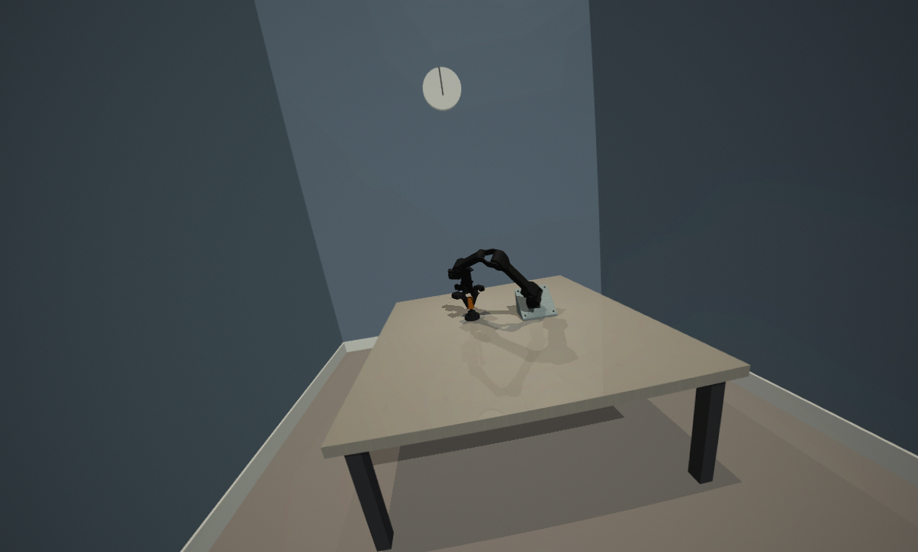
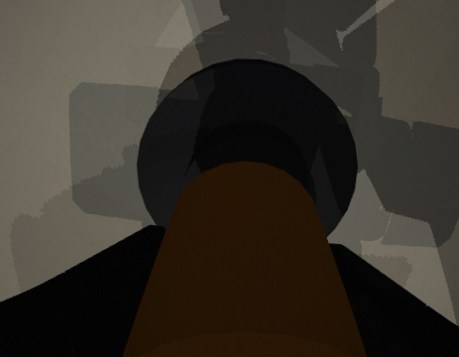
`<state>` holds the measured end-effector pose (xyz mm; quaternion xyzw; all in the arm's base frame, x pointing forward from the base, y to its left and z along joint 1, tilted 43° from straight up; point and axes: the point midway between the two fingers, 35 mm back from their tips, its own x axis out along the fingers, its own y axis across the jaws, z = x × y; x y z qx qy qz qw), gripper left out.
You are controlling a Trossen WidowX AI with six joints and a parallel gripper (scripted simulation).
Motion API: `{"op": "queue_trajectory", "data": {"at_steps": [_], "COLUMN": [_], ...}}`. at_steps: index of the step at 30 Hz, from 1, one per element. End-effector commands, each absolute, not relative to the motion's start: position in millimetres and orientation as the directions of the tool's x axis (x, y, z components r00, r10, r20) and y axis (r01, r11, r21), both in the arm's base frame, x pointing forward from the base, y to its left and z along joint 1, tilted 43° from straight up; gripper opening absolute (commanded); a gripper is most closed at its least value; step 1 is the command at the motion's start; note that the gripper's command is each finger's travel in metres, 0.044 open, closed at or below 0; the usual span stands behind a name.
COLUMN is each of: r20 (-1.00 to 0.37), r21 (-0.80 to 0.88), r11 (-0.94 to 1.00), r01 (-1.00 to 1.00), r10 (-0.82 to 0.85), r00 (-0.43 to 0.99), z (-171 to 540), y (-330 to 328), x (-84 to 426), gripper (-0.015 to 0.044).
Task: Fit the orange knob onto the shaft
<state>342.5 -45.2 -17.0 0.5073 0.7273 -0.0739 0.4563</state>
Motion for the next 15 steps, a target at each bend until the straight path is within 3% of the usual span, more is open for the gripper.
{"op": "queue_trajectory", "data": {"at_steps": [1, 15], "r20": [-0.742, -0.741], "r21": [0.336, 0.336], "r11": [0.452, 0.452], "r01": [0.826, 0.826], "r10": [0.668, 0.668], "r00": [-0.063, -0.064], "z": [-15.7, -17.6], "y": [-46.4, -44.1], "x": [345.0, 341.0], "gripper": [0.0, 0.0]}}
